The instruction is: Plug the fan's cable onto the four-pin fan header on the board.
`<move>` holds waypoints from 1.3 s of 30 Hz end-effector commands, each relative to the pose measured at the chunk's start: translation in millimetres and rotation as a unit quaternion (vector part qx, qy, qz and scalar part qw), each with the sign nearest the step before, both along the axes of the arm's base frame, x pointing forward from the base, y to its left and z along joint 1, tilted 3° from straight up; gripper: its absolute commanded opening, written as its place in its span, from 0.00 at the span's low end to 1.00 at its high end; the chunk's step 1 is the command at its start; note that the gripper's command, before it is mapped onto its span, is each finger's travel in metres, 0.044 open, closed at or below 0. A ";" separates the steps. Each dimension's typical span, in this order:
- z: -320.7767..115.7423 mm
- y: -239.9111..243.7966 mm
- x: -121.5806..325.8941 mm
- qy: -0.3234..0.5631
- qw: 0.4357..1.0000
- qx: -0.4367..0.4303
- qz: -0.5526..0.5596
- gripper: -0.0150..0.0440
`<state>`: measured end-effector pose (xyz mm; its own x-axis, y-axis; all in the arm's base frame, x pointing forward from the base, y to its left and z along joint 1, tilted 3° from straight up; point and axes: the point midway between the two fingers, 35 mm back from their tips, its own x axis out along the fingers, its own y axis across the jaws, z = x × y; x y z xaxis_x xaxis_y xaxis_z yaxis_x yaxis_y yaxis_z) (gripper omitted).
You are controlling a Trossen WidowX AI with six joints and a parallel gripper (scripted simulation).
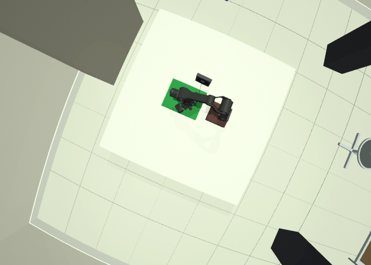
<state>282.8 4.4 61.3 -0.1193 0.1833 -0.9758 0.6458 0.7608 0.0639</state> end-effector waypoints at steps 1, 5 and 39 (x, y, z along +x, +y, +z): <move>17.2 -0.3 -0.1 -0.005 1.000 0.001 0.001 0.25; 30.1 -0.6 -1.6 -0.005 1.000 0.001 0.000 0.25; 53.9 15.2 -6.5 -0.108 0.988 -0.107 -0.002 0.25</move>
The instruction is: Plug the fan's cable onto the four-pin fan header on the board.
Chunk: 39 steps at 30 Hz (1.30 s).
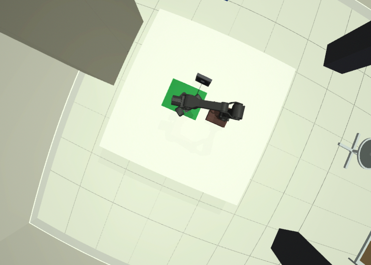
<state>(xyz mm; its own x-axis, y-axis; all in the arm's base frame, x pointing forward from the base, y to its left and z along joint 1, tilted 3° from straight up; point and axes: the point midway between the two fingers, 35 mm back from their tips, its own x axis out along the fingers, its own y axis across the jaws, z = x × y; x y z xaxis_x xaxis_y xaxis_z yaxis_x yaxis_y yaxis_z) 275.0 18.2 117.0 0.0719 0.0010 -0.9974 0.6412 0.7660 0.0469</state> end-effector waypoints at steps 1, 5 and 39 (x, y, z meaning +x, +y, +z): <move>-3.3 1.3 1.7 -0.014 1.000 -0.022 0.002 0.25; -9.0 1.3 3.3 -0.024 0.999 -0.045 0.005 0.25; -40.8 5.9 12.8 -0.146 0.963 -0.227 0.015 0.25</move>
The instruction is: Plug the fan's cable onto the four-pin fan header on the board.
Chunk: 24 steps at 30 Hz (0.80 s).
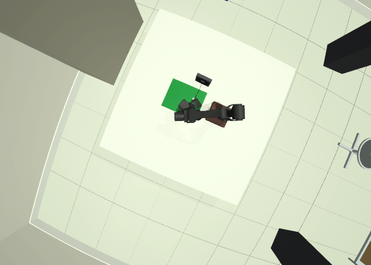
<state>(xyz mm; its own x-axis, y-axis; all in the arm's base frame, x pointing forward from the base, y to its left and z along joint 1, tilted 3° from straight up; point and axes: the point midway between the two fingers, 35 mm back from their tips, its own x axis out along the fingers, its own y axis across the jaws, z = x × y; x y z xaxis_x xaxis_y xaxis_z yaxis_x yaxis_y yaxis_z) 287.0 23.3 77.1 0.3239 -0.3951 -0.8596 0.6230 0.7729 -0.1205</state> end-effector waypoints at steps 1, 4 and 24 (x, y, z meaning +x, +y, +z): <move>-1.3 1.1 0.8 -0.024 0.999 -0.022 0.000 0.25; -2.4 2.0 1.0 -0.038 0.999 -0.036 0.000 0.25; -4.6 8.9 -2.8 -0.144 0.983 -0.115 0.004 0.25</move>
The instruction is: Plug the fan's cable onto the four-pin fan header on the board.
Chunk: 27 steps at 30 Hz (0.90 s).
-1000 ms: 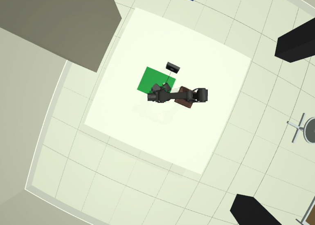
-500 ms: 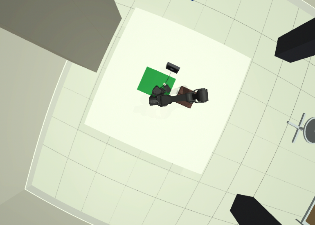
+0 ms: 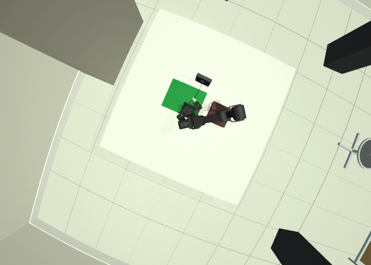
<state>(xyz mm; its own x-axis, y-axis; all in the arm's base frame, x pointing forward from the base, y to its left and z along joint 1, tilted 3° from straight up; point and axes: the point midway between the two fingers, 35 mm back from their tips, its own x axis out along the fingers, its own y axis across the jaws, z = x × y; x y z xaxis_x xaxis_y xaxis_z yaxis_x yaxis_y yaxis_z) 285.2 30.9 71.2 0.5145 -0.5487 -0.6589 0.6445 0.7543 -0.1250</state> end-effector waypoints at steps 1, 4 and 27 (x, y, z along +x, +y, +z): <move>1.5 1.7 -1.4 -0.029 0.999 -0.016 0.000 0.25; 2.0 2.8 -2.7 -0.047 0.999 -0.026 0.000 0.25; 11.4 10.5 -20.6 -0.188 0.978 -0.087 0.005 0.25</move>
<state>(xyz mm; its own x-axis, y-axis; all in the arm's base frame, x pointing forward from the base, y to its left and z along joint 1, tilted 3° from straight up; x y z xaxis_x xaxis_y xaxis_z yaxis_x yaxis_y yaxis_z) 268.1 40.3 79.6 0.6904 -0.6251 -0.3641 0.6610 0.7496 -0.0335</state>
